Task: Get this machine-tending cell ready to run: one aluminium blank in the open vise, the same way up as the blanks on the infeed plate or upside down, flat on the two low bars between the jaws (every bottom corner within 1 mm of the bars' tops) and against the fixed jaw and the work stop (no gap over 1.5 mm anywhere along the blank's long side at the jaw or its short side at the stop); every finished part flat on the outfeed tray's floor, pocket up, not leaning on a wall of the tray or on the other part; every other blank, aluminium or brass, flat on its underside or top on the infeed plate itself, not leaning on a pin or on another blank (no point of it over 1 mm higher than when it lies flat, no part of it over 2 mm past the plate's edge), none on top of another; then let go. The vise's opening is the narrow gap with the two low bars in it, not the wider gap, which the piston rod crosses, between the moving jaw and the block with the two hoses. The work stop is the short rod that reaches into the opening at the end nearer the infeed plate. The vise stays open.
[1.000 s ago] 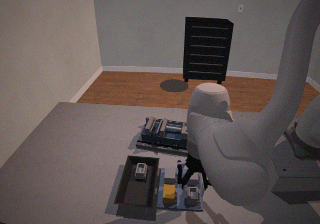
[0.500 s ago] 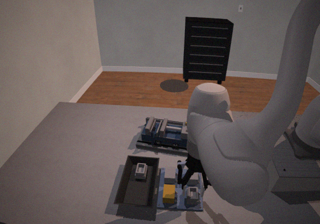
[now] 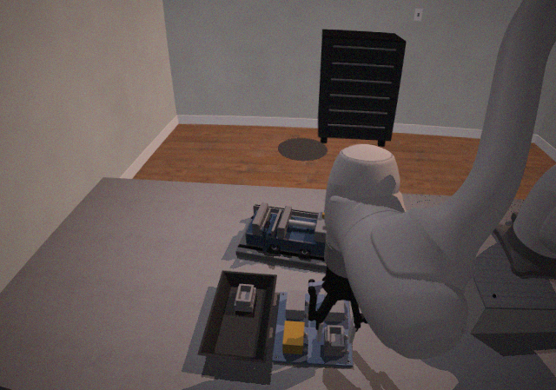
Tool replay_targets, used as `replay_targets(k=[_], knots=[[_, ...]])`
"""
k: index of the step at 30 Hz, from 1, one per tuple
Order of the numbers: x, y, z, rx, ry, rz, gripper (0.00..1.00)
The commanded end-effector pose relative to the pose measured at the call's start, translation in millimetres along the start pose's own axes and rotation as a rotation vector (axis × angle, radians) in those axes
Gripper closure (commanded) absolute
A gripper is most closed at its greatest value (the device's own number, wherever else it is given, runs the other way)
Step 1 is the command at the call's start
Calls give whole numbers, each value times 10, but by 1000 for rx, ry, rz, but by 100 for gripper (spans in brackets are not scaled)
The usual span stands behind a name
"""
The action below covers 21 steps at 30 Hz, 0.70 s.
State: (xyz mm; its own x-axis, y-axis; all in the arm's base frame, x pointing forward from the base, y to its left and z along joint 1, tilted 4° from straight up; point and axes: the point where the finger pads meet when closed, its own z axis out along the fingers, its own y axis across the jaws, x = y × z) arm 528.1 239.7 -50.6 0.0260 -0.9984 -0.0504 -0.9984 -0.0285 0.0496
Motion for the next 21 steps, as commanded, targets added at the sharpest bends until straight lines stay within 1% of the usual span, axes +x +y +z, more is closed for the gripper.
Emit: replay_targets(k=[1,7,8,21], knots=[[-5,42,39,-2,0,-4,60],[-5,42,39,-2,0,-4,60],[-5,42,39,-2,0,-4,100],[-5,42,39,-2,0,-4,100]])
